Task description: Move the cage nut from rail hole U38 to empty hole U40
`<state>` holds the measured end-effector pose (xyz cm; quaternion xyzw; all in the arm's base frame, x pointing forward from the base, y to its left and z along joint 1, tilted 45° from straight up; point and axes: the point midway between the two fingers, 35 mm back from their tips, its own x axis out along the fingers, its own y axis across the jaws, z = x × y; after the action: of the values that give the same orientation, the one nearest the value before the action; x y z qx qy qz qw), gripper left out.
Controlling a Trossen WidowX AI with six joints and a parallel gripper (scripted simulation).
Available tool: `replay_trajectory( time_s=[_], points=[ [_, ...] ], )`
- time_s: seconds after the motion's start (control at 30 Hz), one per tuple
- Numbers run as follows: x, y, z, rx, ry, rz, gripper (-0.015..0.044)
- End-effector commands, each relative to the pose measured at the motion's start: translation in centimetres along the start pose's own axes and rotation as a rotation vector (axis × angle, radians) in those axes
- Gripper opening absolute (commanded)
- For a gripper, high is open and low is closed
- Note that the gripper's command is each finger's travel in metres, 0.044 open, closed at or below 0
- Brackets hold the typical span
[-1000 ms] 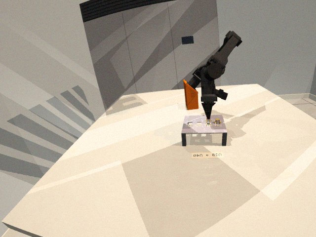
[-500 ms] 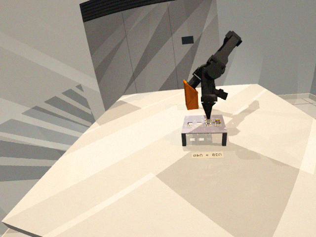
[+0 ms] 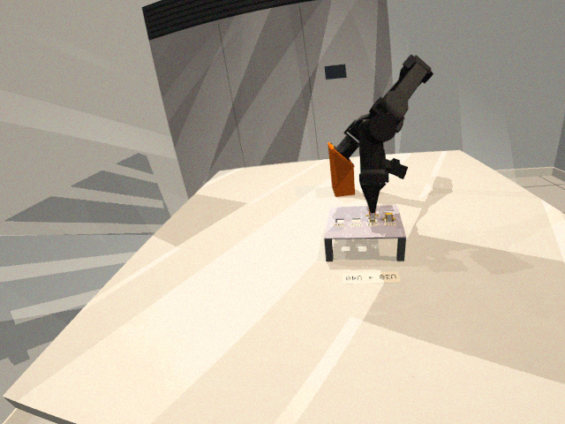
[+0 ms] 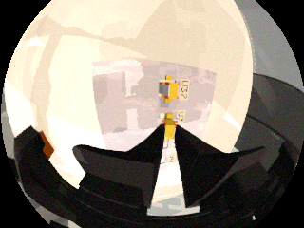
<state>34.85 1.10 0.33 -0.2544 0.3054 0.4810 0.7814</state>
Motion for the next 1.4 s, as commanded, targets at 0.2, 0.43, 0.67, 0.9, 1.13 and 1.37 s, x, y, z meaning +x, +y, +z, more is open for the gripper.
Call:
replay_trajectory(
  time_s=[0.2,0.43,0.67,0.9,1.13,1.37],
  points=[
    [-0.08,-0.20,0.14,-0.005,-0.005,0.012,0.0030],
    [-0.08,-0.26,0.14,-0.005,-0.005,0.024,0.0030],
    [-0.08,-0.31,0.15,-0.005,-0.005,0.037,0.0030],
    [-0.07,-0.35,0.16,-0.006,-0.005,0.047,0.0030],
    [-0.06,-0.39,0.16,-0.006,-0.005,0.058,0.0030],
    [-0.06,-0.42,0.17,-0.006,-0.005,0.065,0.0030]
  ],
)
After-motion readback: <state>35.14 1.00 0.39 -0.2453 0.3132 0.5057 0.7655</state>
